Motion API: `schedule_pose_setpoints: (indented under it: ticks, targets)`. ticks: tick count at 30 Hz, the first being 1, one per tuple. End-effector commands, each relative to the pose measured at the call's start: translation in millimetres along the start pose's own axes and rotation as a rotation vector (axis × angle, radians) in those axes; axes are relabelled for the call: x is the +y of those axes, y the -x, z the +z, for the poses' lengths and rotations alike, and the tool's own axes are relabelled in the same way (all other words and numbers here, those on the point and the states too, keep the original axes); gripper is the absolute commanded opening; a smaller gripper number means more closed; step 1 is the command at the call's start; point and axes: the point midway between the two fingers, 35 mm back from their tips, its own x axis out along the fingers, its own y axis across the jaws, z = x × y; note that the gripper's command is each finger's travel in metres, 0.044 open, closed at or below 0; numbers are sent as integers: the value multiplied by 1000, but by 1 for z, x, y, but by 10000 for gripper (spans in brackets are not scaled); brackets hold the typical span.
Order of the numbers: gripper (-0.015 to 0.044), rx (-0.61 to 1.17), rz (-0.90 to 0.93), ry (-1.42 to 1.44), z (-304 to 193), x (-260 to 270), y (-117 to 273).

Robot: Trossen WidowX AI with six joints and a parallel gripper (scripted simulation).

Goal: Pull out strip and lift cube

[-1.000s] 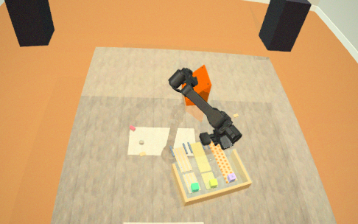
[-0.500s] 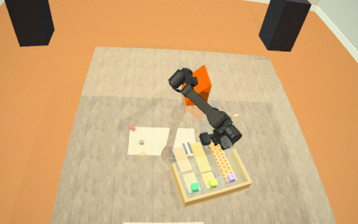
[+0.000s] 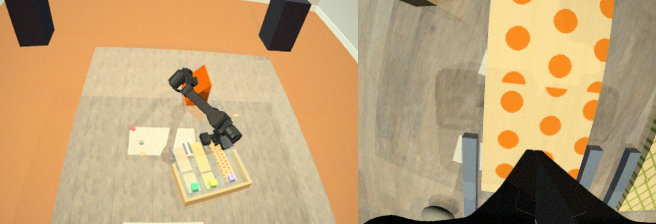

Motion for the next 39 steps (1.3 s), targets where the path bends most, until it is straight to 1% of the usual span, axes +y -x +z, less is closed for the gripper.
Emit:
schedule_pose_setpoints:
  ticks: [1,21,39]
  targets:
    - [0,4,-4,2,0,-1,-3]
    - [0,4,-4,2,0,-1,-5]
    - [0,5,-4,3,-25,1,-6]
